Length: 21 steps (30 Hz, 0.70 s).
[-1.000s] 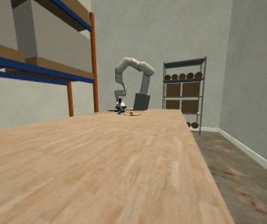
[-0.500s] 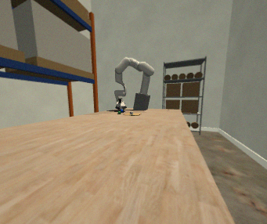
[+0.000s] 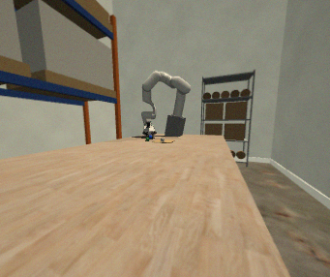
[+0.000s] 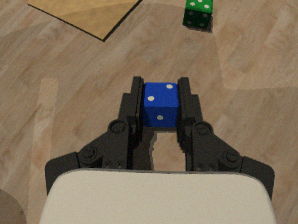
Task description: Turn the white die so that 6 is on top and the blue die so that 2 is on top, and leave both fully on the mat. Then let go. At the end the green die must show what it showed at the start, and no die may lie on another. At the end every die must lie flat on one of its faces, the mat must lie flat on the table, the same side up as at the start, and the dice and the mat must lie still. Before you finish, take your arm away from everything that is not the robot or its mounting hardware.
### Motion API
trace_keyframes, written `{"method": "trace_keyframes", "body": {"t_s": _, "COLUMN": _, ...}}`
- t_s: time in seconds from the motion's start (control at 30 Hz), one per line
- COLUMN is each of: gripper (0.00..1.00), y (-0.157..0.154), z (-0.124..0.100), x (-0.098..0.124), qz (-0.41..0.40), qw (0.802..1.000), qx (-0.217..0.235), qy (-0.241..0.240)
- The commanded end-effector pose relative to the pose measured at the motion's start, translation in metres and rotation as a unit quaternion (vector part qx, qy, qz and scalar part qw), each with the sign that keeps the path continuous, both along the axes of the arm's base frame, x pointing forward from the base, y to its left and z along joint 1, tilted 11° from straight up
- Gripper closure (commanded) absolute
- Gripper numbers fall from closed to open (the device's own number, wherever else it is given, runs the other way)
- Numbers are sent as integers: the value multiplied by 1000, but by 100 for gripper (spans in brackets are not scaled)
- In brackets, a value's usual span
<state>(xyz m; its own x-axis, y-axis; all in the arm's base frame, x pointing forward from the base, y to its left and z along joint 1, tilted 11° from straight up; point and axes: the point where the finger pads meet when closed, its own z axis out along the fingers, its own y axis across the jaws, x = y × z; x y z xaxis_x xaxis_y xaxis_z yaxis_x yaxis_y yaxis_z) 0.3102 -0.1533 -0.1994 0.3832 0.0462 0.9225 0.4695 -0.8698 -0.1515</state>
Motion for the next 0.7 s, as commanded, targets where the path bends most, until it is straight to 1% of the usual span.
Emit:
{"method": "trace_keyframes", "body": {"t_s": 0.0, "gripper": 75, "y": -1, "z": 1, "x": 1, "qz": 0, "qw": 1000, "qx": -1, "qy": -1}}
{"method": "trace_keyframes", "body": {"t_s": 0.13, "gripper": 75, "y": -1, "z": 1, "x": 1, "qz": 0, "qw": 1000, "qx": -1, "qy": -1}}
{"method": "trace_keyframes", "body": {"t_s": 0.17, "gripper": 71, "y": -1, "z": 1, "x": 1, "qz": 0, "qw": 1000, "qx": -1, "qy": -1}}
{"method": "trace_keyframes", "body": {"t_s": 0.23, "gripper": 71, "y": -1, "z": 1, "x": 1, "qz": 0, "qw": 1000, "qx": -1, "qy": -1}}
{"method": "trace_keyframes", "body": {"t_s": 0.27, "gripper": 67, "y": -1, "z": 1, "x": 1, "qz": 0, "qw": 1000, "qx": -1, "qy": -1}}
{"method": "trace_keyframes", "body": {"t_s": 0.33, "gripper": 67, "y": -1, "z": 1, "x": 1, "qz": 0, "qw": 1000, "qx": -1, "qy": -1}}
{"method": "trace_keyframes", "body": {"t_s": 0.37, "gripper": 63, "y": -1, "z": 1, "x": 1, "qz": 0, "qw": 1000, "qx": -1, "qy": -1}}
{"method": "trace_keyframes", "body": {"t_s": 0.43, "gripper": 63, "y": -1, "z": 1, "x": 1, "qz": 0, "qw": 1000, "qx": -1, "qy": -1}}
{"method": "trace_keyframes", "body": {"t_s": 0.47, "gripper": 58, "y": -1, "z": 1, "x": 1, "qz": 0, "qw": 1000, "qx": -1, "qy": -1}}
{"method": "trace_keyframes", "body": {"t_s": 0.67, "gripper": 58, "y": -1, "z": 1, "x": 1, "qz": 0, "qw": 1000, "qx": -1, "qy": -1}}
